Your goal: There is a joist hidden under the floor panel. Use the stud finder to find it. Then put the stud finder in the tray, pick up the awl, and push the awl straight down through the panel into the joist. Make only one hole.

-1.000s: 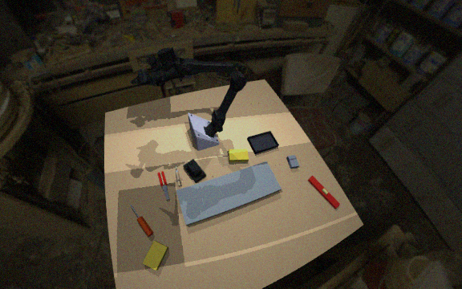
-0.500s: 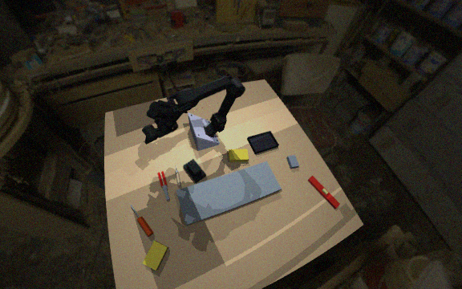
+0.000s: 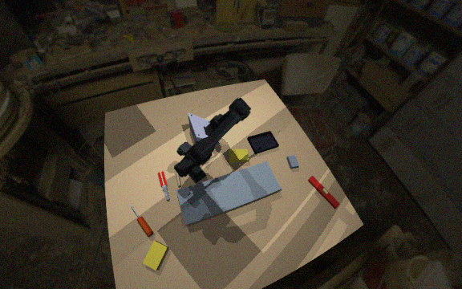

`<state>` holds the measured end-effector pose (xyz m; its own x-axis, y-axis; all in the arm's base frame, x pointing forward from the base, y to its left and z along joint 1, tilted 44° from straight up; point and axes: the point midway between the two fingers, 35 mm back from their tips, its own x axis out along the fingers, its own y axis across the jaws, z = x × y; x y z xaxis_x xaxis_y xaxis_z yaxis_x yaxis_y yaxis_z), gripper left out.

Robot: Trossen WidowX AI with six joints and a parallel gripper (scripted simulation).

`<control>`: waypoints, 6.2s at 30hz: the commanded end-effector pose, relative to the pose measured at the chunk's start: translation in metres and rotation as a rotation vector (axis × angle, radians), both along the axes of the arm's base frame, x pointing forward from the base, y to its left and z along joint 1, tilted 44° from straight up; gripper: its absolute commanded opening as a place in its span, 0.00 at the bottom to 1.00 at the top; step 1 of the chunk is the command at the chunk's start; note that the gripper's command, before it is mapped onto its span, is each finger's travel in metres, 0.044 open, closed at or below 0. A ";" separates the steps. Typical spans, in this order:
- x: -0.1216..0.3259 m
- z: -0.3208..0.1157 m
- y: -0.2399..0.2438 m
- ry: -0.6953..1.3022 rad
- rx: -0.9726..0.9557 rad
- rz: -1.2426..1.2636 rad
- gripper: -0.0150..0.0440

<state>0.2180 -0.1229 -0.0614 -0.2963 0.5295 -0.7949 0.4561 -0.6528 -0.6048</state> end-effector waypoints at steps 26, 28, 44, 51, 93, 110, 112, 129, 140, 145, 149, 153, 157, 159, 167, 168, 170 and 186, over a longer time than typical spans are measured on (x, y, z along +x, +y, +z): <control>-0.009 -0.017 0.021 0.054 0.022 -0.024 1.00; -0.009 -0.020 0.023 0.054 0.022 -0.024 1.00; -0.012 -0.038 0.041 0.054 0.024 -0.024 1.00; -0.013 -0.039 0.041 0.054 0.024 -0.024 0.84; -0.003 0.018 -0.014 0.054 0.020 -0.025 0.25; 0.016 0.031 -0.033 -0.163 0.114 0.176 0.25; 0.020 0.030 -0.034 -0.215 0.134 0.225 0.25; 0.061 0.021 -0.043 -0.667 0.262 0.652 0.25; 0.087 0.017 -0.049 -0.958 0.304 0.945 0.25; 0.098 0.015 -0.051 -1.087 0.311 1.083 0.25; 0.107 0.014 -0.053 -1.190 0.312 1.196 0.25; 0.116 0.013 -0.054 -1.290 0.308 1.312 0.25; 0.125 0.012 -0.056 -1.389 0.300 1.430 0.25; 0.130 0.012 -0.057 -1.437 0.293 1.489 0.25; 0.147 0.010 -0.060 -1.622 0.253 1.736 0.25; 0.149 0.010 -0.060 -1.644 0.247 1.767 0.25; 0.153 0.010 -0.061 -1.688 0.232 1.831 0.25; 0.167 0.003 -0.058 -1.822 0.176 2.046 0.25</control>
